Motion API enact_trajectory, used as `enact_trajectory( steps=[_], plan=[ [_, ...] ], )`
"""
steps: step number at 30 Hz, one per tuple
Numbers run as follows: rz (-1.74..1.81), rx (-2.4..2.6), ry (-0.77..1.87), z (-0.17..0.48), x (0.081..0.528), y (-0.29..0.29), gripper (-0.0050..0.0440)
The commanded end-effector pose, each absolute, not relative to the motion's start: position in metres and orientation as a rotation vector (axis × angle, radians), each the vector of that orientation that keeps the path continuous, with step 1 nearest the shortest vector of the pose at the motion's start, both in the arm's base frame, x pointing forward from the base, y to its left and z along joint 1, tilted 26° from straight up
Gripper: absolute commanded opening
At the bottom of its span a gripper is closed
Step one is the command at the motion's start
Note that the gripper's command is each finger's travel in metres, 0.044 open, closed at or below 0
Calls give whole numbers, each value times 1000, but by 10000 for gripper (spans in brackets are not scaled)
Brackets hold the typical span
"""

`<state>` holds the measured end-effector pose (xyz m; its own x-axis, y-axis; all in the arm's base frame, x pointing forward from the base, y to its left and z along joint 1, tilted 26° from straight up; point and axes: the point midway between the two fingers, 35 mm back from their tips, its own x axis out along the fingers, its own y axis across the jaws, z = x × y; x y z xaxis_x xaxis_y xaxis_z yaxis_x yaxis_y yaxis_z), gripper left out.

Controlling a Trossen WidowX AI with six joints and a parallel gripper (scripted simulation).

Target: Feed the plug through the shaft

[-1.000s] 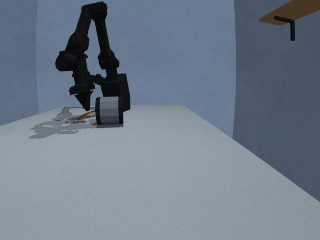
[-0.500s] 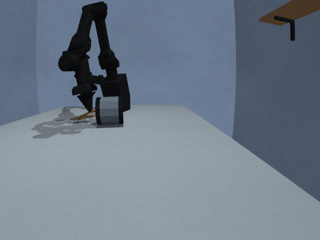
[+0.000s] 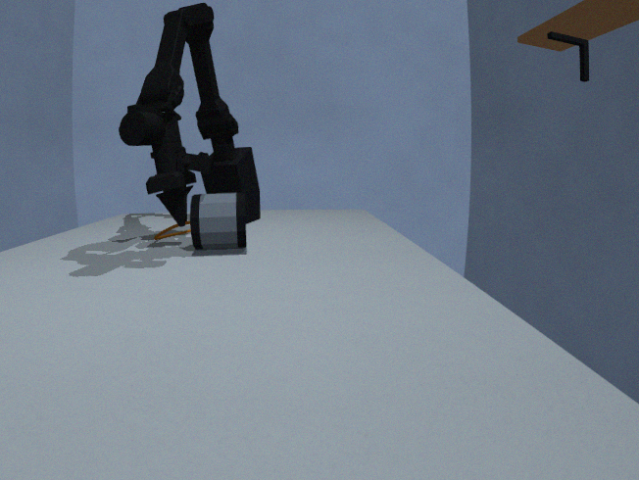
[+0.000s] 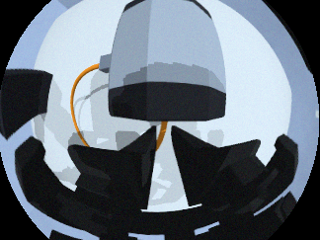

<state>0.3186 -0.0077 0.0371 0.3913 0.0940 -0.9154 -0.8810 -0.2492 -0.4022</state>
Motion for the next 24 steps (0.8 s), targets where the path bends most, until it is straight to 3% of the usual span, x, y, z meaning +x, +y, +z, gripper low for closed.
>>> enact_trajectory(
  steps=[1,11,24],
  plan=[
    [1094,-1536,729,38,319,-8,53],
    [1094,-1536,729,38,319,-8,0],
    [1096,-1535,737,35,317,2,0]
  ],
)
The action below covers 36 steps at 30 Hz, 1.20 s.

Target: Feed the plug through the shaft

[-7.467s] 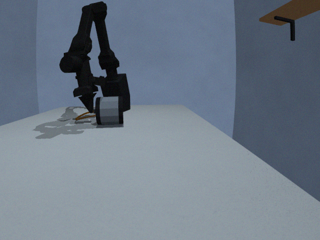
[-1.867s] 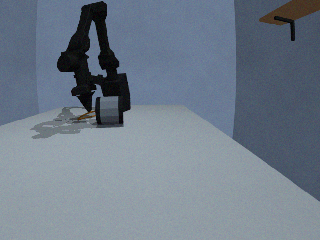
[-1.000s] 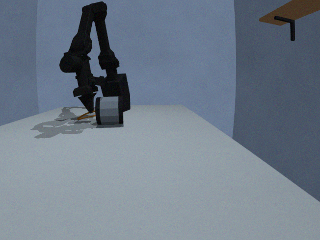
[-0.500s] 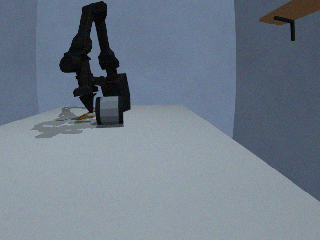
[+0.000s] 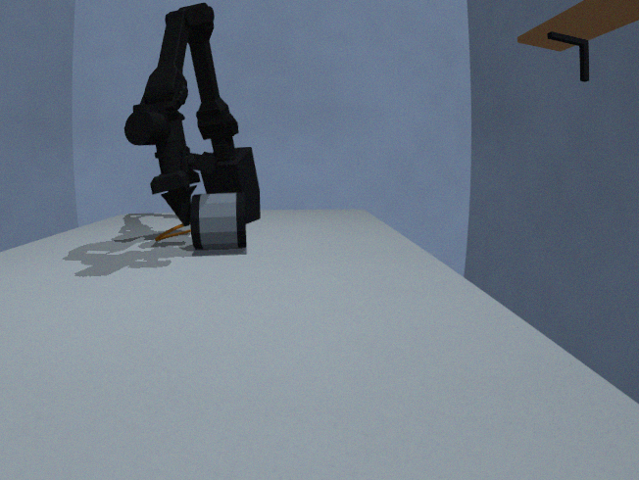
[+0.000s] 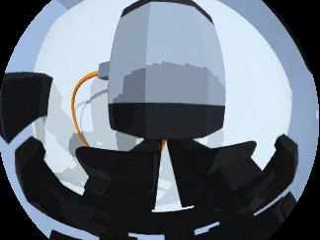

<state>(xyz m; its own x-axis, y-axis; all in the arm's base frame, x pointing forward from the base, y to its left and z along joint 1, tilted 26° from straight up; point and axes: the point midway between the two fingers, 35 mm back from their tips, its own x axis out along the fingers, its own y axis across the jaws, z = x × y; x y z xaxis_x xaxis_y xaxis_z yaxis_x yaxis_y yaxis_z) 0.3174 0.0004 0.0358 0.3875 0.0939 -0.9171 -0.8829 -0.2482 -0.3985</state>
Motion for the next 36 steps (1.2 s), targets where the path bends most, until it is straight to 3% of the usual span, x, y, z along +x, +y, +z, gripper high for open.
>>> enact_trajectory(
  steps=[1,4,5,12,36],
  plan=[
    [1099,-1532,733,36,317,0,24],
    [1099,-1532,733,36,317,0,96],
    [1099,-1532,733,36,317,0,100],
    [1096,-1535,737,53,317,-23,100],
    [1096,-1535,737,34,319,-8,100]
  ],
)
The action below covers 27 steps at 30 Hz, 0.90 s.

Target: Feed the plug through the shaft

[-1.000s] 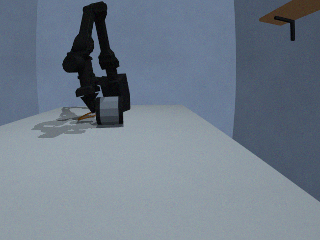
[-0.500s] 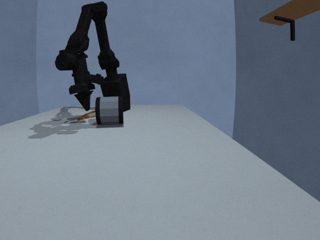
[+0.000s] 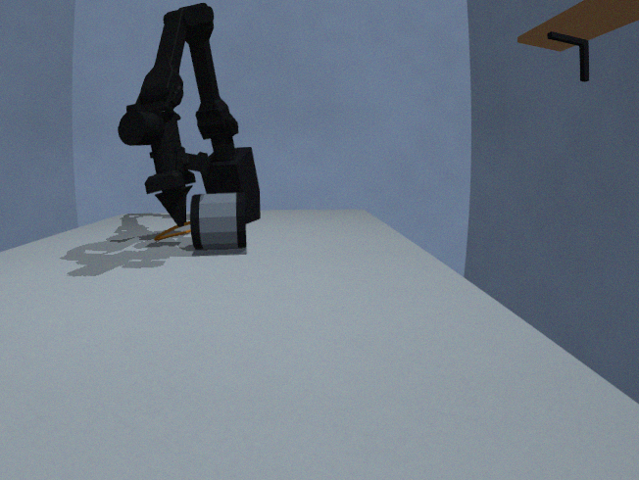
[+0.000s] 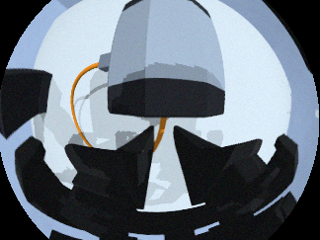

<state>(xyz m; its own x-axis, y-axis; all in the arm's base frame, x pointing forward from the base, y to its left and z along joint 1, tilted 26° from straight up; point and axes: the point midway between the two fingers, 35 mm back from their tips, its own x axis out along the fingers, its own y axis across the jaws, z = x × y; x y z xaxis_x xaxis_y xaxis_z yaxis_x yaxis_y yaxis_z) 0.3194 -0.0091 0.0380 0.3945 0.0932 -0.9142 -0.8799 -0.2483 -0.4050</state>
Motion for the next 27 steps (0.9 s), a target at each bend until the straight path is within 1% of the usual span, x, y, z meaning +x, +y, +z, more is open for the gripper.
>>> enact_trajectory(
  steps=[1,3,13,15,20,27],
  plan=[
    [1096,-1535,737,34,319,-8,100],
    [1096,-1535,737,34,319,-8,100],
    [1094,-1536,729,36,319,-8,33],
    [1094,-1536,729,36,319,-8,33],
    [1094,-1536,729,36,319,-8,0],
    [1095,-1535,733,35,318,-3,0]
  ],
)
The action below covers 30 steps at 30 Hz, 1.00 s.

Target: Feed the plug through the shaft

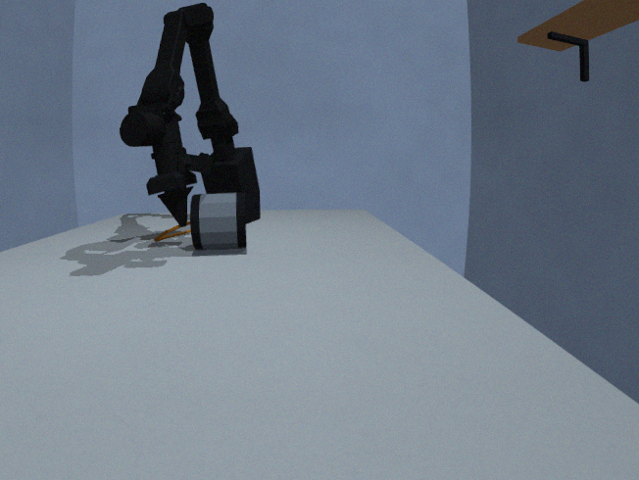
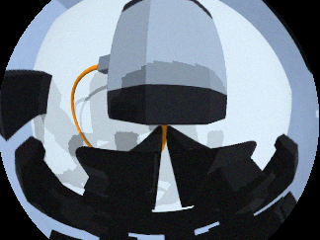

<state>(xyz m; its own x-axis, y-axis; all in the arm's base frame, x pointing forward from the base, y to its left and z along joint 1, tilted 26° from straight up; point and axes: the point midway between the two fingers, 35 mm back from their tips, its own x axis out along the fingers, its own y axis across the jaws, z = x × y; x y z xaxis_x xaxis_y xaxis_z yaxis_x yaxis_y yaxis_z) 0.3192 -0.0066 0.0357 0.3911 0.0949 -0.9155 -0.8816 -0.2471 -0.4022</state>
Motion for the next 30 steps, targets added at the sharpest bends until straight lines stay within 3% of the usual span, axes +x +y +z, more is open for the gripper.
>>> enact_trajectory(
  steps=[1,6,10,11,18,30],
  plan=[
    [1095,-1535,734,35,318,-2,0],
    [1096,-1535,737,34,317,2,0],
    [1098,-1532,732,35,318,0,96],
    [1098,-1532,732,35,318,0,100],
    [1096,-1535,737,53,317,-23,100],
    [1096,-1535,737,38,318,-12,100]
  ],
)
